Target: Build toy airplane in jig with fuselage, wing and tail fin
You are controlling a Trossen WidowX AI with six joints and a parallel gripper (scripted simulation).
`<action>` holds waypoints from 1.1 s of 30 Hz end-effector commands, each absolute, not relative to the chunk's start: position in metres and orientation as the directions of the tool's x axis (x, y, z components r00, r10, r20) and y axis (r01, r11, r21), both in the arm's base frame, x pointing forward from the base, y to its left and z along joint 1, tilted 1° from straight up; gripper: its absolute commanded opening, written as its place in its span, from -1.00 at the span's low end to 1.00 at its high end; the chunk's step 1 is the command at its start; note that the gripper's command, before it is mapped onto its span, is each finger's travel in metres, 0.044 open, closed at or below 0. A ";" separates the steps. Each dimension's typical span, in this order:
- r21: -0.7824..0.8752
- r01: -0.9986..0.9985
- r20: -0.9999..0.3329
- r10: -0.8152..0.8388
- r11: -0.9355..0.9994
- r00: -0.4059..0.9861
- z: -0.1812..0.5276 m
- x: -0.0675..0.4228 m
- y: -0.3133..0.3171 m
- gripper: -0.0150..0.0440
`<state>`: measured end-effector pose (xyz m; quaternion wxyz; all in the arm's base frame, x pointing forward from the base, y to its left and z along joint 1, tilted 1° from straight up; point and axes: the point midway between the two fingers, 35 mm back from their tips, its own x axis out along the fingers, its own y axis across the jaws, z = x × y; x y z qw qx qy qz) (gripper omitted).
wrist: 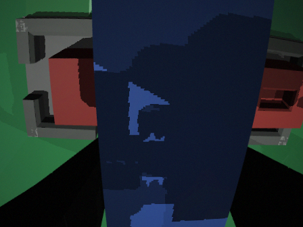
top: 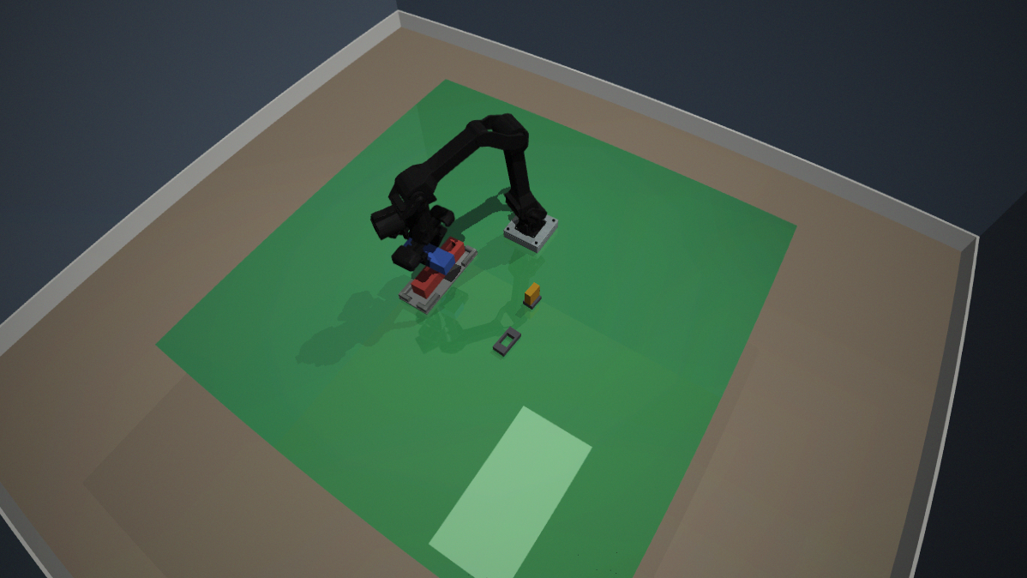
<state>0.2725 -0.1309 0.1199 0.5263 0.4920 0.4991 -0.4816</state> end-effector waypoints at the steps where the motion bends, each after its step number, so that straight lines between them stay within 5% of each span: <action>1: 0.044 0.999 -0.999 -0.013 0.030 0.045 0.120 0.271 -0.132 -0.31; 7: 0.044 0.999 -0.999 -0.013 0.030 0.045 0.120 0.271 -0.132 0.17; 33: 0.045 0.999 -0.999 -0.013 0.030 0.045 0.097 0.273 -0.133 0.17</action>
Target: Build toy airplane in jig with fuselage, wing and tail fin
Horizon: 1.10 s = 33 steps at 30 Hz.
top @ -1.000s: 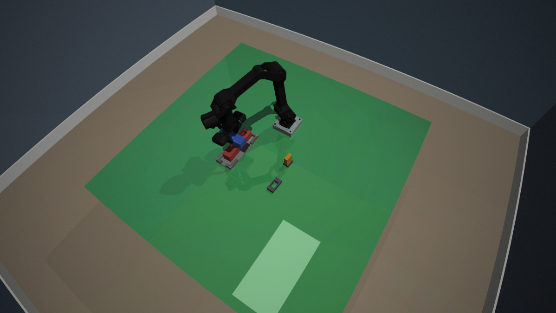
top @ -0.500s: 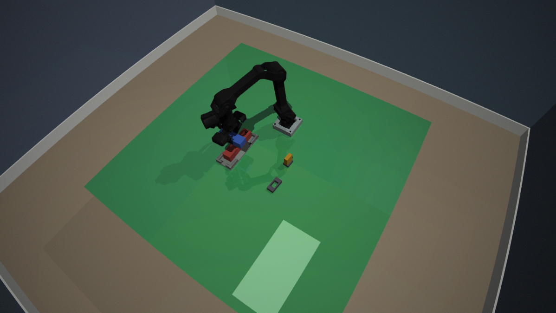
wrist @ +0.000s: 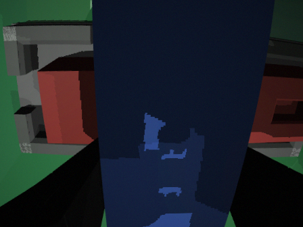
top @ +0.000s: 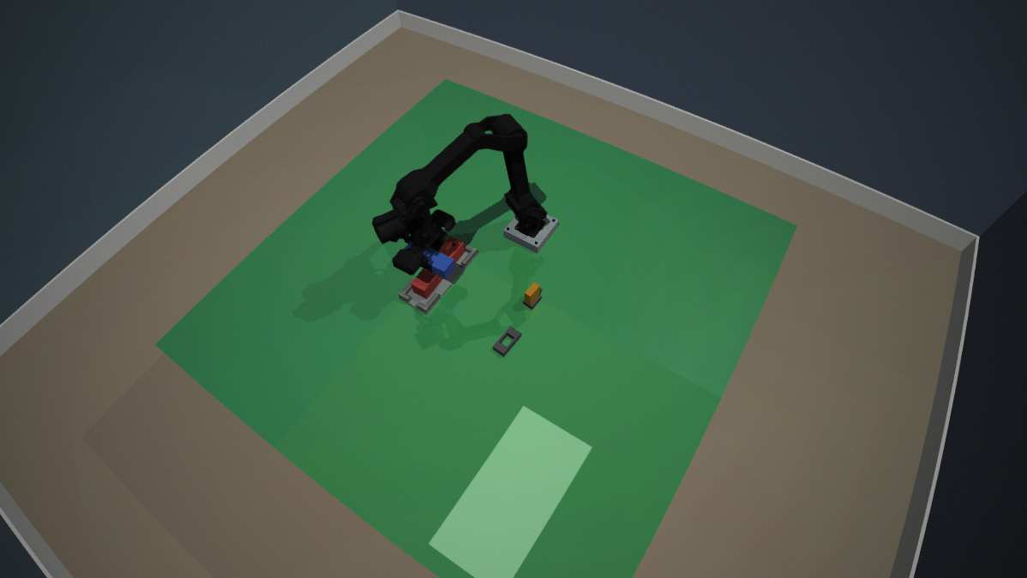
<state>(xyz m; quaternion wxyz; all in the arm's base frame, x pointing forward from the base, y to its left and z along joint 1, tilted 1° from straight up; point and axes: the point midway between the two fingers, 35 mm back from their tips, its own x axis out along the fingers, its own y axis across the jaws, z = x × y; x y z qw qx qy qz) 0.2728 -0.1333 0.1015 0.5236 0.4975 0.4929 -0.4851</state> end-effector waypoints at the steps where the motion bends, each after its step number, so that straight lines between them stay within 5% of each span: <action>1: 0.045 0.999 -0.999 -0.013 0.030 0.045 0.095 0.273 -0.133 0.17; 19: 0.041 0.999 -0.999 -0.016 0.034 0.041 0.082 0.273 -0.133 0.06; 24: 0.041 0.999 -0.999 -0.016 0.034 0.041 0.082 0.273 -0.133 -0.39; 33: 0.041 0.999 -0.999 -0.016 0.034 0.041 0.082 0.273 -0.133 0.41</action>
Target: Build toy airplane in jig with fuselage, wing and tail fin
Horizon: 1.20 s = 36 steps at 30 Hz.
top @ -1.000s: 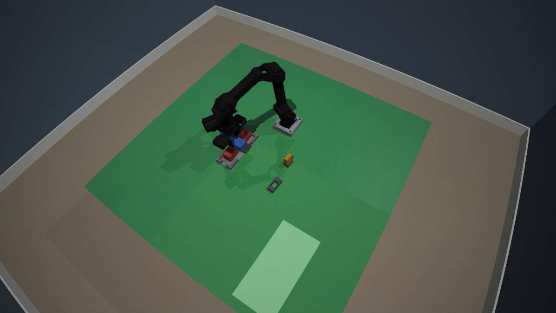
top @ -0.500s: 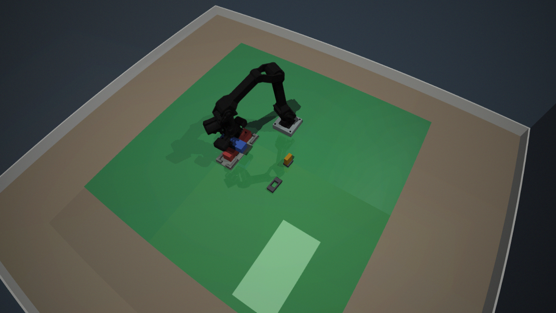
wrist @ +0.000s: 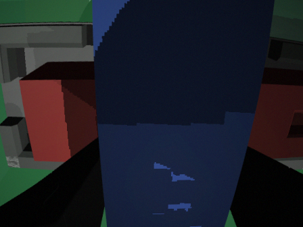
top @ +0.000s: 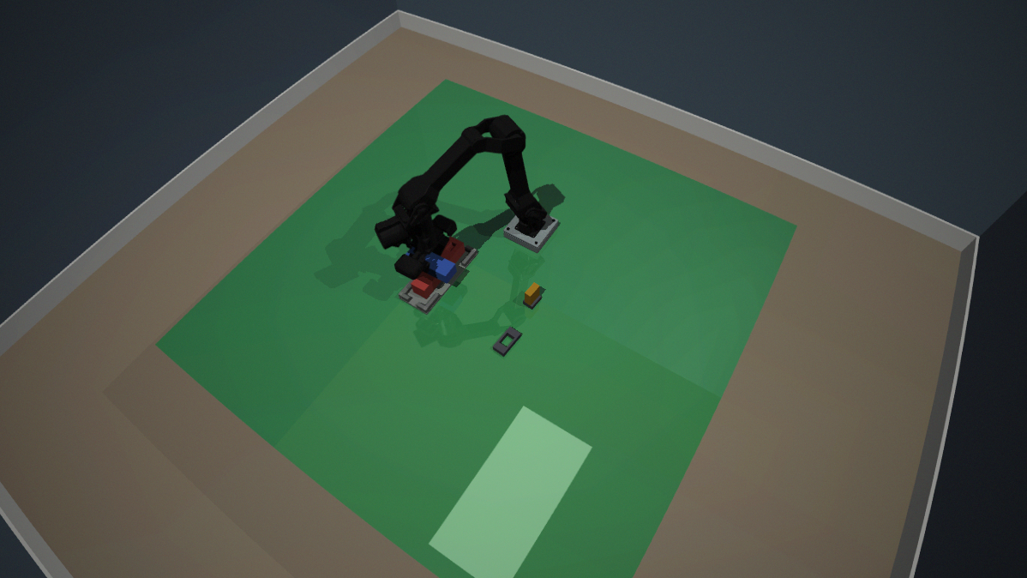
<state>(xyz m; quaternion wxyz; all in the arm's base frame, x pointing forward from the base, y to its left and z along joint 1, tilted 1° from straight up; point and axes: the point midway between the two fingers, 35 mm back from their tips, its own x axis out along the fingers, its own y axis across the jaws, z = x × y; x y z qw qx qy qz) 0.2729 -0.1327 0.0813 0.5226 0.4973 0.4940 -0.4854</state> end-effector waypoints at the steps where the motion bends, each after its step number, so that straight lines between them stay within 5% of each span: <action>1: 0.041 0.999 -0.999 -0.016 0.034 0.041 0.082 0.273 -0.133 0.50; 7: 0.041 0.999 -0.999 -0.016 0.034 0.041 0.082 0.273 -0.133 1.00; 27: 0.044 0.998 -0.999 -0.013 0.046 0.045 0.167 0.272 -0.134 1.00; 36: 0.019 0.654 -0.999 -0.014 0.756 0.045 0.167 0.273 -0.135 1.00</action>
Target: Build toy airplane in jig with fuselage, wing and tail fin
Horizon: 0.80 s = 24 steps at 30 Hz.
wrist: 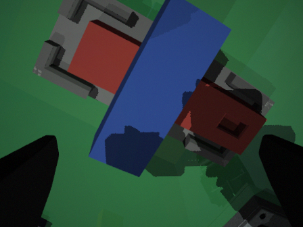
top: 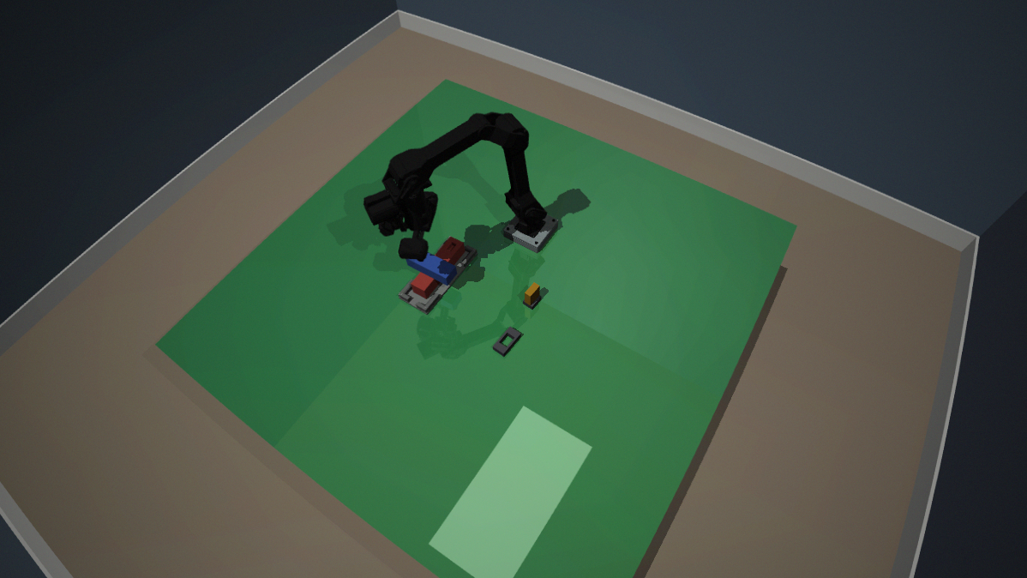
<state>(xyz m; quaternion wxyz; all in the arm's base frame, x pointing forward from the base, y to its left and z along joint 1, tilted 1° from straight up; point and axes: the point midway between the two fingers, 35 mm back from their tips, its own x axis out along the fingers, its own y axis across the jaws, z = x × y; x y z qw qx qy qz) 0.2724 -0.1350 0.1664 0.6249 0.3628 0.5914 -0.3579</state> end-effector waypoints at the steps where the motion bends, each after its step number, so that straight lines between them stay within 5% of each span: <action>1: 0.015 0.577 -0.999 -0.014 0.816 0.045 0.167 0.273 -0.135 1.00; 7: -0.009 0.098 -0.999 -0.014 0.995 0.045 0.167 0.273 -0.135 1.00; 24: -0.013 0.080 -0.999 -0.016 0.997 0.041 0.166 0.278 -0.100 1.00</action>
